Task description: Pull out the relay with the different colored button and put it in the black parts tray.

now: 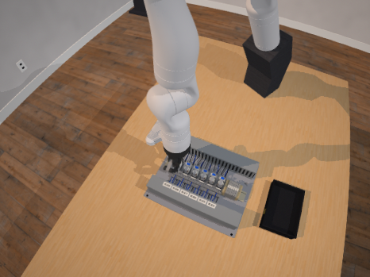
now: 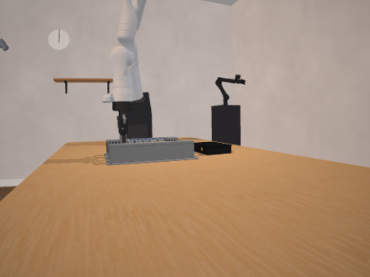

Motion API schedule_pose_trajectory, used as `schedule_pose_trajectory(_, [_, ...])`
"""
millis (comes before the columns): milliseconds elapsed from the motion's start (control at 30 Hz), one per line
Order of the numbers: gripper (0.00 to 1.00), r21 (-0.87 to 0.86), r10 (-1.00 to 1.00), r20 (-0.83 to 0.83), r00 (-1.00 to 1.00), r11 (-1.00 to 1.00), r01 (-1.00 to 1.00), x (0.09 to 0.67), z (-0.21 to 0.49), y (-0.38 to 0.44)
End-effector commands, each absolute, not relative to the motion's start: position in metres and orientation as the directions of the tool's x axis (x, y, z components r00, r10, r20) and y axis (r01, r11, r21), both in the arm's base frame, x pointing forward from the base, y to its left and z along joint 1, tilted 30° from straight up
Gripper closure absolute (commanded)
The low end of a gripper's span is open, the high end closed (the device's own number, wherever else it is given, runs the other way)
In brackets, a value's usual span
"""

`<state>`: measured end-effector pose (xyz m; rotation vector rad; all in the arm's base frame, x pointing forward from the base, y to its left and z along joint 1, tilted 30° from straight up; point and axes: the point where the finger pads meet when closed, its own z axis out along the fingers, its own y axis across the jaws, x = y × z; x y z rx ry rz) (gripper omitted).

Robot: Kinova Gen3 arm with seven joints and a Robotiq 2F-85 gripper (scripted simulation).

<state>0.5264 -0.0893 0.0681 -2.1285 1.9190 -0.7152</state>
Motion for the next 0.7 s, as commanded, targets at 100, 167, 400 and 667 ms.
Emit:
schedule_pose_trajectory(100, [1.00,-0.446,-0.974,0.223,0.045,-0.143,-0.884,0.5234,0.0722,-0.0890])
schedule_pose_trajectory(167, [1.00,-0.446,-0.974,0.223,0.045,-0.143,-0.884,0.5229,0.0733,-0.0888])
schedule_pose_trajectory(400, [1.00,-0.446,-0.974,0.223,0.045,-0.143,-0.884,0.5212,0.0763,-0.0881])
schedule_pose_trajectory(667, [1.00,-0.446,-0.974,0.223,0.045,-0.143,-0.884,0.5201,0.0784,-0.0877])
